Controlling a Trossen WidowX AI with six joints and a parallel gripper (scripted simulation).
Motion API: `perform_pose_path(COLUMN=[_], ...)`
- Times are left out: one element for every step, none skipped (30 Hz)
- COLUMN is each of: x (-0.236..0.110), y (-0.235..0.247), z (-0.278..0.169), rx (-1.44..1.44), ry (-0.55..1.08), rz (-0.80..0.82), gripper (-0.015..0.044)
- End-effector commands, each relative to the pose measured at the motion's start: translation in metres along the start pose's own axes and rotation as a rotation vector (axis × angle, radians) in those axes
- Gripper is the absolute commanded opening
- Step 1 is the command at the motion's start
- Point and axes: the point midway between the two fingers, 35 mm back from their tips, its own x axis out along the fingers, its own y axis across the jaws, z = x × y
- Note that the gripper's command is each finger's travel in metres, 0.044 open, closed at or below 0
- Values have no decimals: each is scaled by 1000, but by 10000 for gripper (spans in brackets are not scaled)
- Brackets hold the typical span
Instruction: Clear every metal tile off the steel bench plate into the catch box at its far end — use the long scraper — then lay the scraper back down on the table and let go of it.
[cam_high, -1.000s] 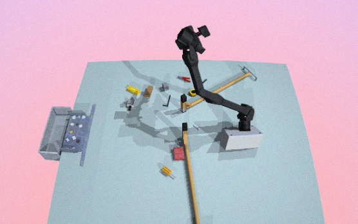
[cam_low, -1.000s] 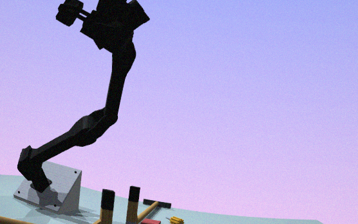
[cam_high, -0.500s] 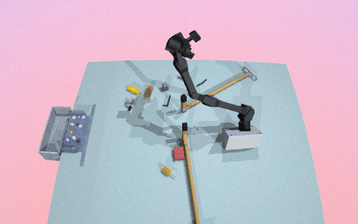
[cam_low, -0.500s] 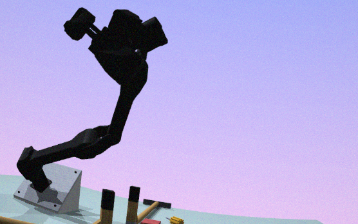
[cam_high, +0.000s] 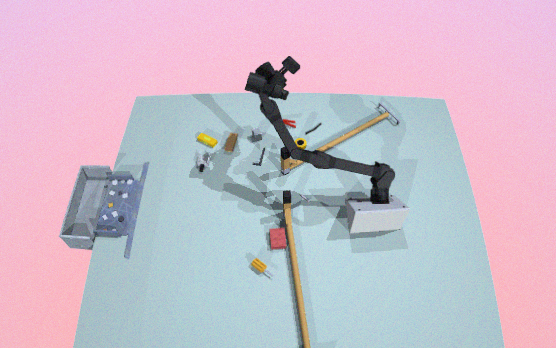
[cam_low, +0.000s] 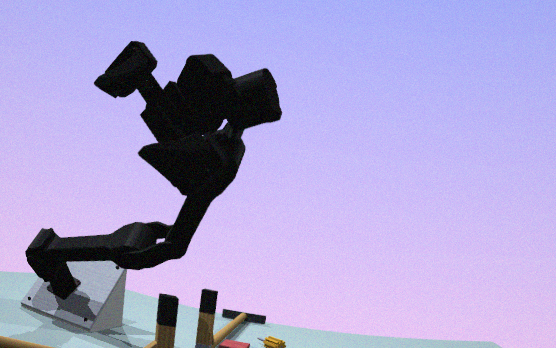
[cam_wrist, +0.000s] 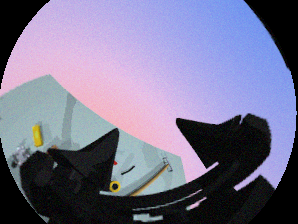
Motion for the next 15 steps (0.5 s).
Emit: perform_pose_path(x=[5, 5, 5, 5, 5, 4, 4, 4, 4, 4, 4, 4, 4, 4, 4], y=[11, 11, 11, 11, 10, 6, 5, 5, 5, 5, 5, 5, 5, 5, 5], z=[-3, -3, -3, -3, -3, -2, -2, -2, -2, -2, -2, -2, -2, -2, -2], rx=[-22, -22, -22, -22, -20, -16, -14, -14, -14, -14, -14, -14, -14, -14, -14], ry=[12, 12, 12, 12, 11, 9, 8, 8, 8, 8, 8, 8, 8, 8, 8], rz=[-2, -2, -2, -2, -3, -4, -5, -5, -5, -5, -5, -5, -5, -5, -5], gripper=[440, 440, 440, 440, 440, 440, 440, 440, 440, 440, 440, 440, 440, 440, 440])
